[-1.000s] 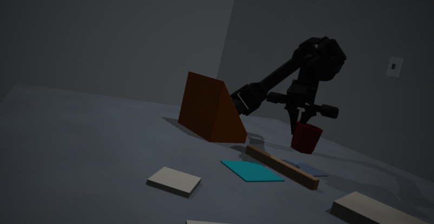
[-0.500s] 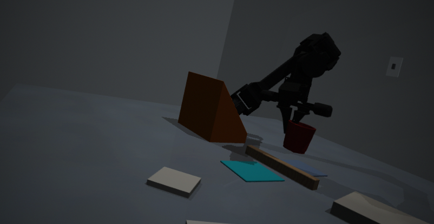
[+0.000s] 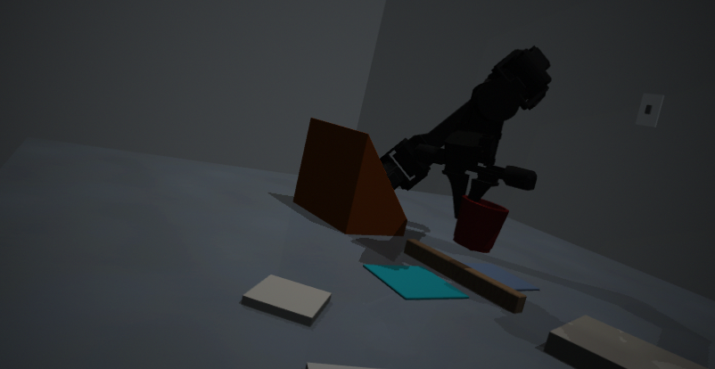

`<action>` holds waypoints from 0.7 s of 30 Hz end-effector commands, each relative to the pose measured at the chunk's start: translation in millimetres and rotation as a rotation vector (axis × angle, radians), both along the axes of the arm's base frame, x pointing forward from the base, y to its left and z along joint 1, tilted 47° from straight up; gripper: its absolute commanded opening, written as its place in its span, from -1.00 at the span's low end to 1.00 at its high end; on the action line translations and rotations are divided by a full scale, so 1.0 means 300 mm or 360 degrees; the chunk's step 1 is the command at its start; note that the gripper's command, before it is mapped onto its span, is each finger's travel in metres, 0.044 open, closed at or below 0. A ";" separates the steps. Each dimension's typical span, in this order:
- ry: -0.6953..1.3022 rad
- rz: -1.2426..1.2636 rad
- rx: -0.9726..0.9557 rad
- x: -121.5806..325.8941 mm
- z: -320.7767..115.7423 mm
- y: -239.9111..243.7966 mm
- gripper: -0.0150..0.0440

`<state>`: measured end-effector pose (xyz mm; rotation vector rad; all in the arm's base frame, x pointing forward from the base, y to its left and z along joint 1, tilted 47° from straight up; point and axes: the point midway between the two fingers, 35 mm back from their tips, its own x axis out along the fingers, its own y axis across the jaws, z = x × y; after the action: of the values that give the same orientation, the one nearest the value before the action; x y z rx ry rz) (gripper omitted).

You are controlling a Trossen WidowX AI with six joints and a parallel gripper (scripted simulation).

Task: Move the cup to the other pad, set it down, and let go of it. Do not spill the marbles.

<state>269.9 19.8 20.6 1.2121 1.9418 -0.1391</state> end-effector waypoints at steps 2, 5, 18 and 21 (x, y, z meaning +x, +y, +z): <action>-0.0002 0.0010 -0.0005 0.011 -0.032 -0.029 -0.49; -0.0003 0.0010 -0.0006 0.016 -0.048 -0.044 -0.49; -0.0004 0.0011 -0.0008 0.039 -0.114 -0.109 -0.49; -0.0005 0.0011 -0.0008 0.044 -0.129 -0.124 -0.49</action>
<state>281.3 -12.0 -11.2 1.2102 1.9392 -0.1402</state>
